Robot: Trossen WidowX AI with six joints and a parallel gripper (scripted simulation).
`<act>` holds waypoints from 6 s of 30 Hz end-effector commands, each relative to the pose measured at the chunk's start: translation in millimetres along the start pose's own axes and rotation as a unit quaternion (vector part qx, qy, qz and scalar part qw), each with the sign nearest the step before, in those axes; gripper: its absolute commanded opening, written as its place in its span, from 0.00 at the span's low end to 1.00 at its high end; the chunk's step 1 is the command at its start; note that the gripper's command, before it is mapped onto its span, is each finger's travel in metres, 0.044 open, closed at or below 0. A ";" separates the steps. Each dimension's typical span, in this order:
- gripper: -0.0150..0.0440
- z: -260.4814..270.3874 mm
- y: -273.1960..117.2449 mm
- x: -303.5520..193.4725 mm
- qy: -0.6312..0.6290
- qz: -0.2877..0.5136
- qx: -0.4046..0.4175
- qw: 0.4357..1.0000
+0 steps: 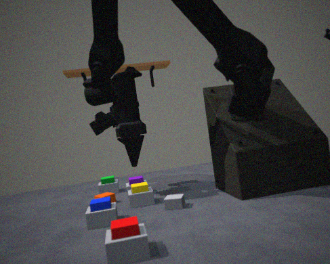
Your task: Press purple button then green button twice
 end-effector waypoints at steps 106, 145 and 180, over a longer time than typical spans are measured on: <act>0.29 -89.7 29.1 52.8 -0.001 -0.004 -0.001 1.000; 0.29 -90.1 7.5 52.7 0.000 -0.004 -0.002 1.000; 0.29 -89.6 33.1 52.7 -0.001 -0.004 -0.001 1.000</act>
Point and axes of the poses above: the point midway between the two fingers, 35 mm back from their tips, its own y axis out along the fingers, its own z axis across the jaws, x = y × z, the point moved 2 cm from there along -y, back along the fingers, and after that the axes turned 11 degrees about -y, right-handed, at the moved point
